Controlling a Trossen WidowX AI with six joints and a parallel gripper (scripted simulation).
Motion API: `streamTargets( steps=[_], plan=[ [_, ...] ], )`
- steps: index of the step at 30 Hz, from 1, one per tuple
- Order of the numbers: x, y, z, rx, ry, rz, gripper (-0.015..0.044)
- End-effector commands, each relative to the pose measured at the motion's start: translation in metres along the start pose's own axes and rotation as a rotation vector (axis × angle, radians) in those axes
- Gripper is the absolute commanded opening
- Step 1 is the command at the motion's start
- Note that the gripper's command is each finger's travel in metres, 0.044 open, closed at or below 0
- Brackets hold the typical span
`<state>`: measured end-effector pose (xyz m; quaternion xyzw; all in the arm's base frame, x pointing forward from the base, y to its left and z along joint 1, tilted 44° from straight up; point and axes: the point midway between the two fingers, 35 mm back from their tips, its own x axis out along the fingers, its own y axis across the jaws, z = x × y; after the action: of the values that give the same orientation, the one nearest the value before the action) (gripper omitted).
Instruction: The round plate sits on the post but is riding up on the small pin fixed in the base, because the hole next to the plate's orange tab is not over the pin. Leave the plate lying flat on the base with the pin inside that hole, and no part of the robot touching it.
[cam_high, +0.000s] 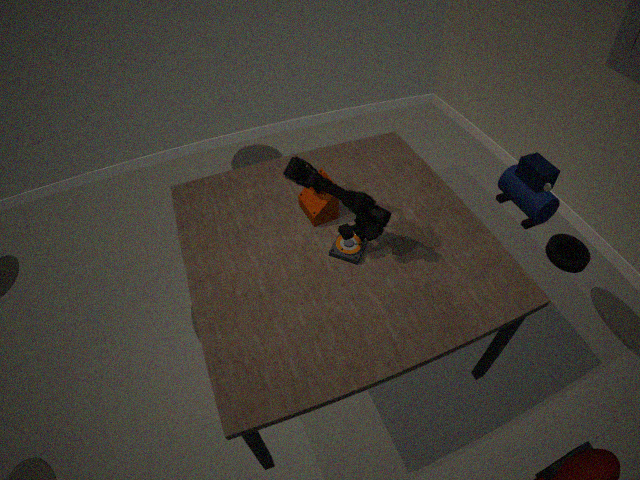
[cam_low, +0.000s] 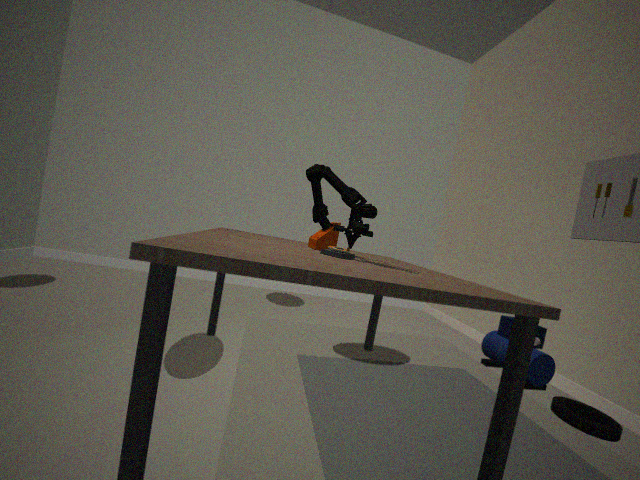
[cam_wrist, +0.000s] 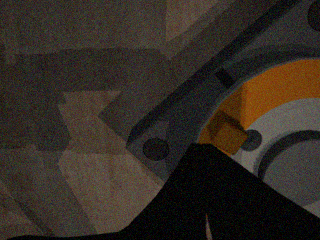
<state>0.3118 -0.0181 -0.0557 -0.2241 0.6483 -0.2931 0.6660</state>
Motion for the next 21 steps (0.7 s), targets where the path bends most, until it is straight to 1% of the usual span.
streamTargets(
  steps=[1,21],
  plan=[
    [0.0034,-0.0058,0.0059,0.020,-0.007,-0.016,0.0000],
    [0.0030,-0.0069,0.0092,0.020,-0.007,-0.016,0.0000]
  ],
)
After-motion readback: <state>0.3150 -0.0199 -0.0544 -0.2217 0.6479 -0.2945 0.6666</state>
